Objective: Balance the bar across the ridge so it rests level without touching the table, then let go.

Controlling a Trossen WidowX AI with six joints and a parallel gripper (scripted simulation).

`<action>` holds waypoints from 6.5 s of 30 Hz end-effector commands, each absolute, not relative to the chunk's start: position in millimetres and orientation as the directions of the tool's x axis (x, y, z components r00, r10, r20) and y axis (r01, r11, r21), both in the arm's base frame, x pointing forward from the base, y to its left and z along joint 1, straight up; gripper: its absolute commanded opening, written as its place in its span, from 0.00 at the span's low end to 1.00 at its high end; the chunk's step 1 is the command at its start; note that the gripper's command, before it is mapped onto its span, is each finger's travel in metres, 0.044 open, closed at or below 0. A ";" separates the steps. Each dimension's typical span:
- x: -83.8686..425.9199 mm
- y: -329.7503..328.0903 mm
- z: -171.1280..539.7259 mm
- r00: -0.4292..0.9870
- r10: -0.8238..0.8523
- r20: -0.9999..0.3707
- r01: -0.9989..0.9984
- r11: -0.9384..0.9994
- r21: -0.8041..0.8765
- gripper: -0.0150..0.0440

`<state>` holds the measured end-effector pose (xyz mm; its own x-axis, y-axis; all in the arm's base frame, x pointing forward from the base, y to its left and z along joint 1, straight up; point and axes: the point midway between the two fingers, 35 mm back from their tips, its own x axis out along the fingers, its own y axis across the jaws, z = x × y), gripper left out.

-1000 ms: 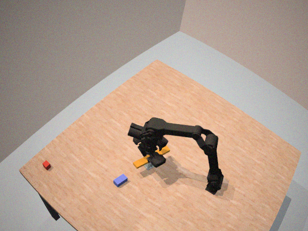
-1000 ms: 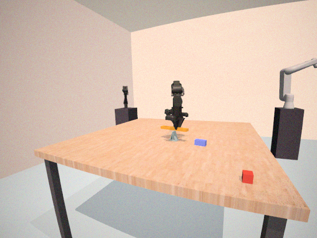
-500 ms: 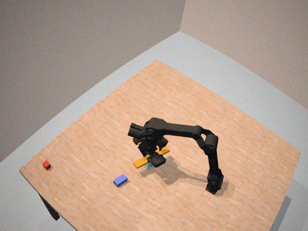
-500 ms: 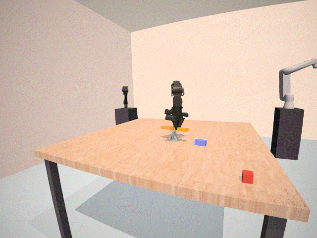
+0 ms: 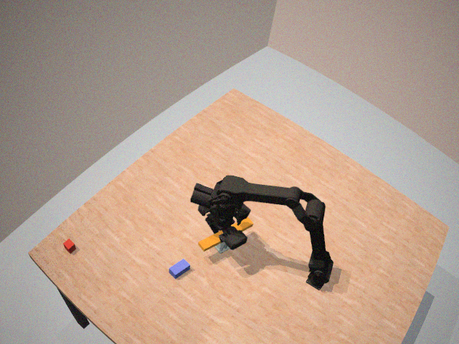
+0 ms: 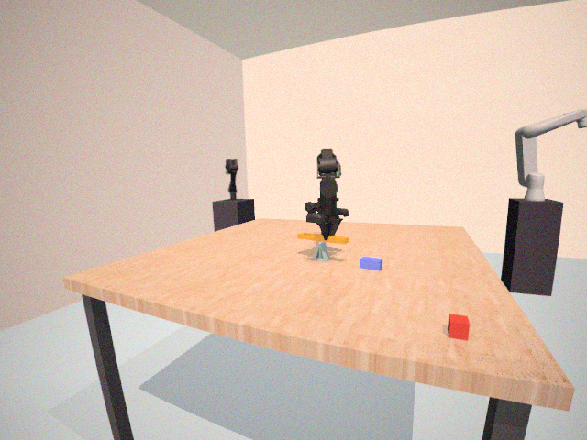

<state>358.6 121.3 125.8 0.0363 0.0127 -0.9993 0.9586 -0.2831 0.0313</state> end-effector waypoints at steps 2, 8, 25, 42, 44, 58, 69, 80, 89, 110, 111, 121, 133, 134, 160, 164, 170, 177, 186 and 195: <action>358.9 121.2 125.3 0.038 0.013 -0.999 0.957 -0.289 0.032 0.25; 359.0 121.2 124.8 0.038 0.013 -0.999 0.957 -0.289 0.032 0.25; 359.0 121.2 123.3 0.038 0.013 -0.999 0.957 -0.289 0.032 0.25; 359.0 121.1 121.9 0.038 0.013 -0.999 0.957 -0.289 0.032 0.25; 359.1 121.1 121.8 0.038 0.013 -0.999 0.957 -0.289 0.032 0.25; 359.1 121.1 120.6 0.038 0.013 -0.999 0.957 -0.289 0.032 0.25; 358.9 121.1 119.7 0.038 0.013 -0.999 0.957 -0.289 0.032 0.25; 358.8 121.1 118.7 0.038 0.013 -0.999 0.957 -0.289 0.032 0.25; 358.8 121.1 118.0 0.038 0.013 -0.999 0.957 -0.289 0.032 0.25; 358.8 121.3 116.2 0.038 0.013 -0.999 0.957 -0.289 0.032 0.25; 358.8 121.3 116.1 0.038 0.013 -0.999 0.957 -0.289 0.032 0.25; 358.7 121.4 117.5 0.038 0.013 -0.999 0.957 -0.289 0.032 0.25; 358.9 121.2 118.0 0.040 0.012 -0.999 0.958 -0.284 0.035 0.25; 358.9 121.2 118.0 0.040 0.012 -0.999 0.958 -0.284 0.035 0.25; 358.9 121.2 118.0 0.040 0.012 -0.999 0.958 -0.284 0.035 0.34; 358.9 121.2 118.0 0.040 0.012 -0.999 0.958 -0.284 0.035 0.52; 358.9 121.2 118.0 0.040 0.012 -0.999 0.958 -0.284 0.035 0.54; 358.9 121.2 118.0 0.040 0.012 -0.999 0.958 -0.284 0.035 0.54; 358.9 121.2 118.0 0.040 0.012 -0.999 0.958 -0.284 0.035 0.54; 358.9 121.2 118.0 0.040 0.012 -0.999 0.958 -0.284 0.035 0.54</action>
